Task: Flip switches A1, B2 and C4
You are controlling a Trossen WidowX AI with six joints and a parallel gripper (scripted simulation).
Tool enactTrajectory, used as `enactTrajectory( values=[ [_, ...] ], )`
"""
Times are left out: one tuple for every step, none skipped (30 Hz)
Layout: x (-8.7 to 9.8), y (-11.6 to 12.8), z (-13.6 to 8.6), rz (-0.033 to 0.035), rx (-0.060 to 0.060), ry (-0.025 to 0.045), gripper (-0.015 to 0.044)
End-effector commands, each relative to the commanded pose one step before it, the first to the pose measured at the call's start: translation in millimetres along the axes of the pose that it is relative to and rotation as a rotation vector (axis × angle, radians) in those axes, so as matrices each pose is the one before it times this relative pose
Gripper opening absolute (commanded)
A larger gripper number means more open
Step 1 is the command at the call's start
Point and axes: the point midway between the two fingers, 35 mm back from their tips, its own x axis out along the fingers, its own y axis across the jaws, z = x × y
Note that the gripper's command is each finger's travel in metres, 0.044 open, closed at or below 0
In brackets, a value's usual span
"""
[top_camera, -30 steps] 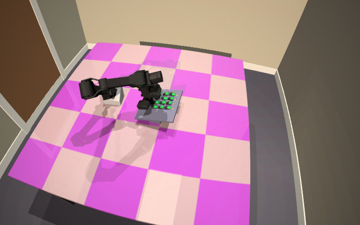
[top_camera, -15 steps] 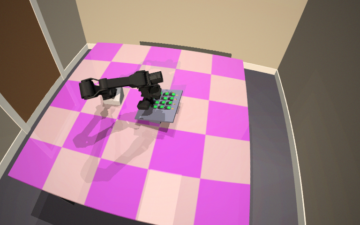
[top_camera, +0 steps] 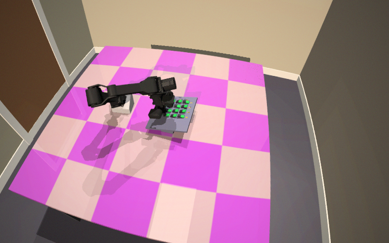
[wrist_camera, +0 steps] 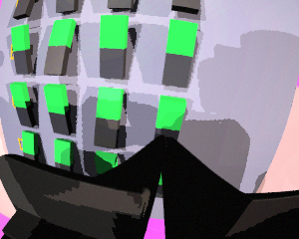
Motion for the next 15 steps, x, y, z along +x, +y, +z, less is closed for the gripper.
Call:
enactTrajectory(
  values=[
    [-17.27,1.93,2.25,0.0052,0.0011,0.00714,0.0],
    [-13.37,0.58,0.66,0.00074,-0.0009,0.00601,0.0],
    [-13.68,-0.18,0.01,-0.00144,-0.0009,0.00557,0.0],
    [-10.61,-0.68,-0.42,-0.00254,-0.0006,0.00384,0.0],
    [-6.42,-0.65,-0.42,-0.00212,-0.0003,0.0021,0.0],
    [-2.15,-0.26,-0.17,-0.0008,-0.0001,0.00066,0.0],
    [0.0,0.0,0.0,0.0,0.0,0.0,0.0],
    [0.0,0.0,0.0,0.0,0.0,0.0,0.0],
    [0.0,0.0,0.0,0.0,0.0,0.0,0.0],
    [0.0,0.0,0.0,0.0,0.0,0.0,0.0],
    [0.0,0.0,0.0,0.0,0.0,0.0,0.0],
    [-0.31,1.54,1.13,0.00018,0.0001,-0.00003,0.0],
    [-0.91,4.7,3.34,0.00052,0.0002,-0.00011,0.0],
    [-1.41,8.1,5.36,0.00075,0.0003,-0.0002,0.0],
    [-1.54,10.34,6.18,0.00071,0.0005,-0.00027,0.0]
  ],
)
